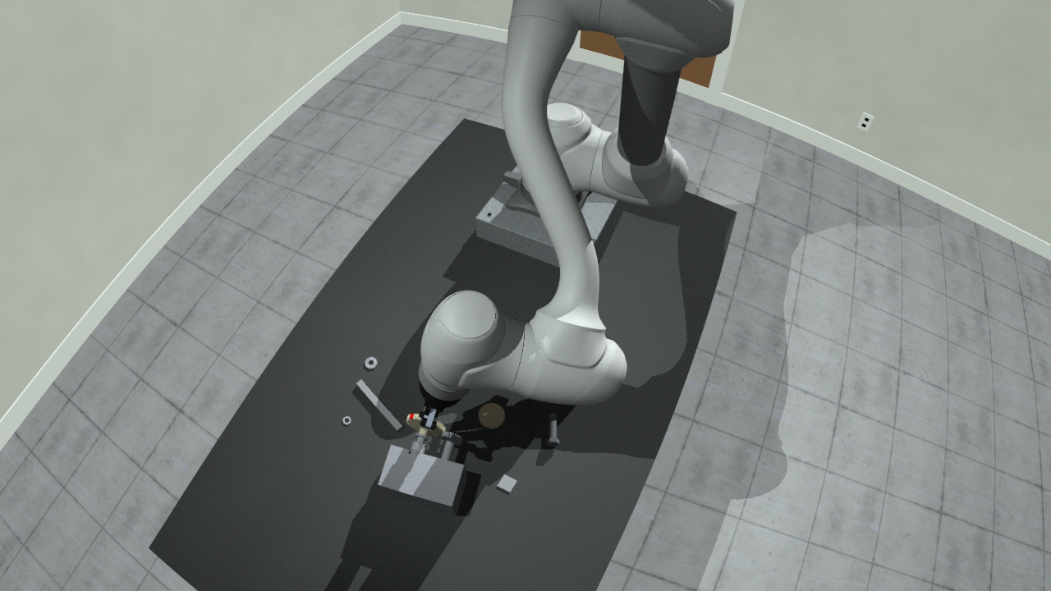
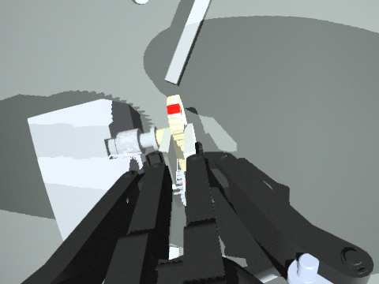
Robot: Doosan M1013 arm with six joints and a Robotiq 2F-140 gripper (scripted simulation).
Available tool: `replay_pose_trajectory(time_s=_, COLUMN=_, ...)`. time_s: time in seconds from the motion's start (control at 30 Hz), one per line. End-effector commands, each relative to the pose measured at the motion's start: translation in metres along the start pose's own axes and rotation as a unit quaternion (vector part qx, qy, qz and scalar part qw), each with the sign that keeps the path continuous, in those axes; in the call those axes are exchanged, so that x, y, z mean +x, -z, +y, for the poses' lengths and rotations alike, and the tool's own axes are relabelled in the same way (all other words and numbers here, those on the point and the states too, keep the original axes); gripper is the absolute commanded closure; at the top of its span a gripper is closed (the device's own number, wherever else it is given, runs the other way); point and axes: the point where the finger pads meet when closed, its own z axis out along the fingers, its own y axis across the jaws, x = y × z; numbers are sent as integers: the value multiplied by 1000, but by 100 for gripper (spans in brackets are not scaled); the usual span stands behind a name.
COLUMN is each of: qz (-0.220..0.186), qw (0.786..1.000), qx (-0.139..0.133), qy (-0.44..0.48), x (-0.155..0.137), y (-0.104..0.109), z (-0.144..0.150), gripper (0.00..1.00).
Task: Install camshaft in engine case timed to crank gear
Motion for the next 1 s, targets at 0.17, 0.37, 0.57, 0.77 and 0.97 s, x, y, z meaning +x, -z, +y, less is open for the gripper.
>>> replay_pose_trajectory(time_s=0.17, qz=0, qw=1000, qx=0, qy=0, x=0, y=0, z=0, gripper=95)
replay_pose_trajectory(time_s=0.37, qz=0, qw=1000, qx=0, qy=0, x=0, y=0, z=0, gripper=95)
replay_pose_trajectory(time_s=0.57, qz=0, qw=1000, qx=0, qy=0, x=0, y=0, z=0, gripper=95)
replay_pose_trajectory(time_s=0.77, qz=0, qw=1000, qx=0, qy=0, x=0, y=0, z=-1, gripper=95)
replay_pose_trajectory(time_s=0.97, qz=0, qw=1000, qx=0, qy=0, x=0, y=0, z=-3, gripper=95)
